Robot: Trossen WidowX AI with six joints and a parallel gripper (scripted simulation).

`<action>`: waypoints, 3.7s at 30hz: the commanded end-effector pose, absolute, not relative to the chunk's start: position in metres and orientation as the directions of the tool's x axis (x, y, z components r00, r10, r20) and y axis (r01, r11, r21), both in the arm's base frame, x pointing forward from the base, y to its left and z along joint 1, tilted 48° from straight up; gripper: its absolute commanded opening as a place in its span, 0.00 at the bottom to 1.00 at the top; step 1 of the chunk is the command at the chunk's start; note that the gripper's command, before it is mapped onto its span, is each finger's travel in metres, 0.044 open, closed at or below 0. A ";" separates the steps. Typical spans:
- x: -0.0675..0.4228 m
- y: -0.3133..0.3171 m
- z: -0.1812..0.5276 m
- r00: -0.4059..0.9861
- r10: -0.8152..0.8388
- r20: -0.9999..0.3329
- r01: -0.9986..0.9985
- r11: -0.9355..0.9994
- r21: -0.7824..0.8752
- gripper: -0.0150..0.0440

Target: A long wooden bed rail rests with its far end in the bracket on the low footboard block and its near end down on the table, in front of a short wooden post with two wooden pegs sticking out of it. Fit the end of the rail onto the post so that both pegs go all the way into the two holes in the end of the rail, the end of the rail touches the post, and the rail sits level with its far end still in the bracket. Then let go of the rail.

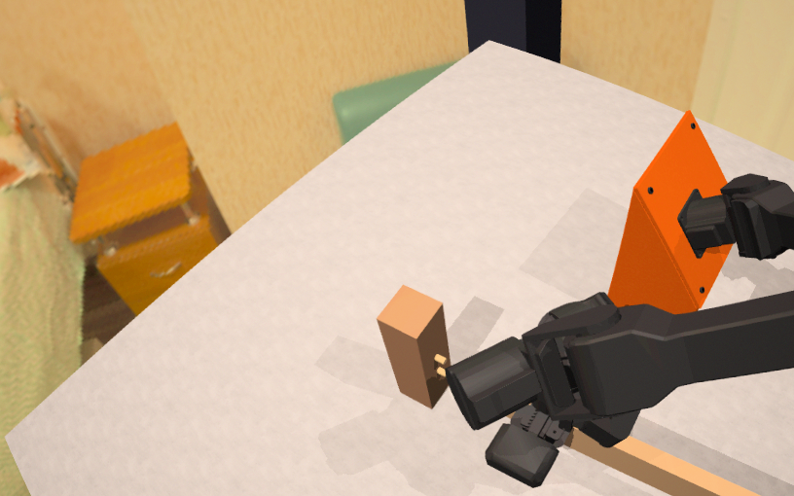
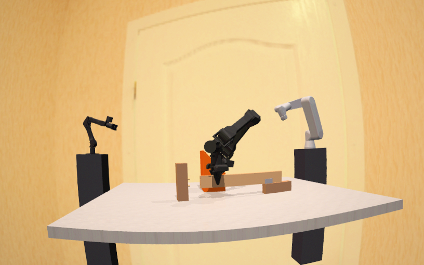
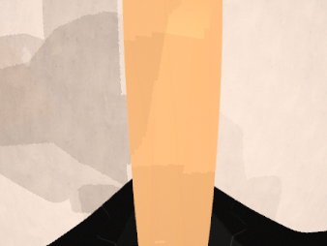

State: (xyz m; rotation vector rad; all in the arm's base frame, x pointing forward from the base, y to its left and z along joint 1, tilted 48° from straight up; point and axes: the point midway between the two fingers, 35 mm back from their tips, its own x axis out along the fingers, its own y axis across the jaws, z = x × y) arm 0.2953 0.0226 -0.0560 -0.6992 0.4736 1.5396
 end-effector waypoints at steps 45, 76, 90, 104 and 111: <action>0.296 0.023 -0.052 0.013 0.736 -0.676 -0.989 -0.092 -0.118 0.25; 0.297 0.021 -0.056 0.013 0.736 -0.677 -0.989 -0.092 -0.119 0.25; 0.297 0.017 -0.059 0.013 0.736 -0.677 -0.989 -0.092 -0.119 0.25; 0.298 0.014 -0.062 0.013 0.736 -0.677 -0.989 -0.092 -0.119 0.25; 0.298 0.013 -0.064 0.013 0.736 -0.677 -0.989 -0.092 -0.119 0.25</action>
